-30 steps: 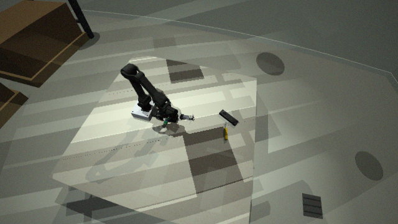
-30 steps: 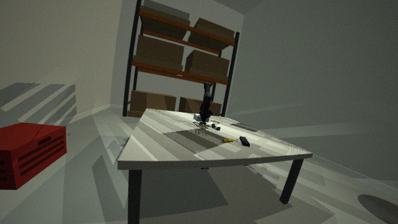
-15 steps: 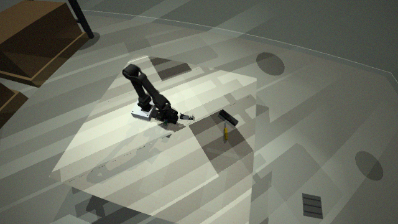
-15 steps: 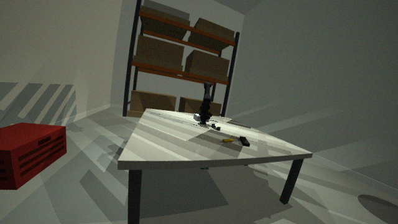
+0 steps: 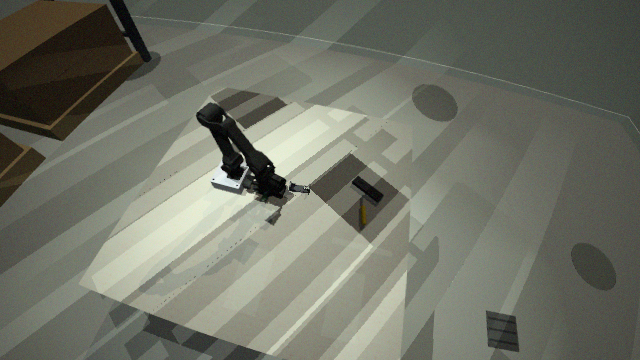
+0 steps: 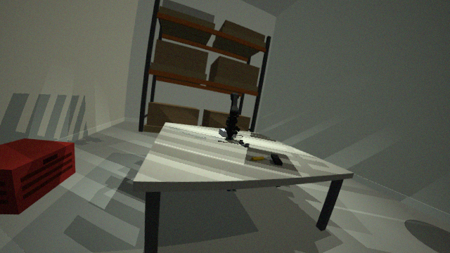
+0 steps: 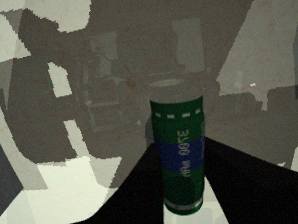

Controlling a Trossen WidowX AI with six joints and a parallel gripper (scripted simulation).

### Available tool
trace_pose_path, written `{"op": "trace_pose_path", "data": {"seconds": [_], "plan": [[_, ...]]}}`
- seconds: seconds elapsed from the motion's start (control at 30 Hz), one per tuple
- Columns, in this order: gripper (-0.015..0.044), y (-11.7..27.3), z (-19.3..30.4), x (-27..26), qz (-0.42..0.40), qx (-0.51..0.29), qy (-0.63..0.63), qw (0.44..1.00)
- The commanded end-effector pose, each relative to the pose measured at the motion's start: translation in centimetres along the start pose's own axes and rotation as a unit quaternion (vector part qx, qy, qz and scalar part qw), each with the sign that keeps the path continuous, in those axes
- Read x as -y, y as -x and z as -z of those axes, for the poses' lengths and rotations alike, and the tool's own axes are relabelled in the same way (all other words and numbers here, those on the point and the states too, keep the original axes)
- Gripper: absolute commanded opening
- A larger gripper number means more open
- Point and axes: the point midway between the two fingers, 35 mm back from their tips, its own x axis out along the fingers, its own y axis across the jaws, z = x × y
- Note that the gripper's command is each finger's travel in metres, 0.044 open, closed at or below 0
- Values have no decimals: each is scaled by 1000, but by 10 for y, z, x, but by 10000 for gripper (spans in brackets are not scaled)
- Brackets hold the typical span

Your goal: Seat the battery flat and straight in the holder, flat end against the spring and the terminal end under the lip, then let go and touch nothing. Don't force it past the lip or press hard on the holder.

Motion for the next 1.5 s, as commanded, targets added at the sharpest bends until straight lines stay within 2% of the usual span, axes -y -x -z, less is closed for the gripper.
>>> {"op": "trace_pose_path", "data": {"seconds": [0.0, 0.1, 0.27, 0.73, 1.07, 1.47], "plan": [[84, 25, 1, 4, 11, -4, 1, 1000], [84, 42, 1, 2, 11, -4, 1, 1000], [84, 44, 0, 5, 11, -4, -12, 1000], [84, 61, -25, 60, 18, 3, -266, 964], [84, 68, -49, 97, 24, 2, -440, 898], [84, 75, -86, 133, 21, 5, -634, 773]]}}
